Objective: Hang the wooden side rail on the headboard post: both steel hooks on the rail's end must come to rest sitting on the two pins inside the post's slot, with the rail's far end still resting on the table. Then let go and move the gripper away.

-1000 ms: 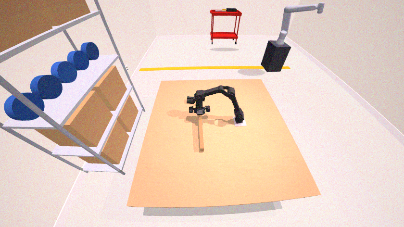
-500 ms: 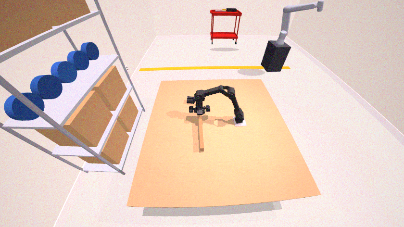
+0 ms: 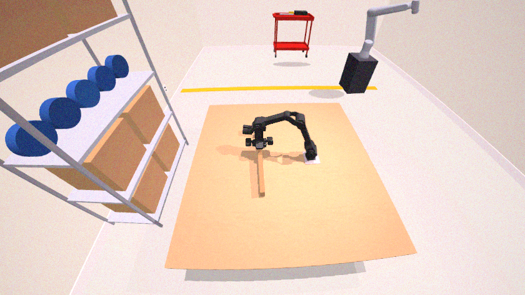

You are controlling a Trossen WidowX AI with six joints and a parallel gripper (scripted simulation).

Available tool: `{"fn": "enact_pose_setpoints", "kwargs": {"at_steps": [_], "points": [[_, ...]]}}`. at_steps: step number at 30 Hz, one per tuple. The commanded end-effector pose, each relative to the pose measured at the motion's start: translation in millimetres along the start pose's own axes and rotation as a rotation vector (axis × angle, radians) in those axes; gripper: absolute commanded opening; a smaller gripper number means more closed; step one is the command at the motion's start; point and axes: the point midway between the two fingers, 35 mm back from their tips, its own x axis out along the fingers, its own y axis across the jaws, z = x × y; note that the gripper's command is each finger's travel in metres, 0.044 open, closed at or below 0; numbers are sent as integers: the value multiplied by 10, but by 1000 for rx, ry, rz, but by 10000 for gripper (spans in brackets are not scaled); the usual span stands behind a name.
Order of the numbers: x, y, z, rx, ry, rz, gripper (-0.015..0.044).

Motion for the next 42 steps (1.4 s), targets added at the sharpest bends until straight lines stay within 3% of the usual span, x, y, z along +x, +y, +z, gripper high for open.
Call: {"fn": "enact_pose_setpoints", "kwargs": {"at_steps": [1, 42], "points": [[-16, -14, -19, -2, 5, -7, 0], [-29, -10, -57, -2, 5, -7, 0]]}}
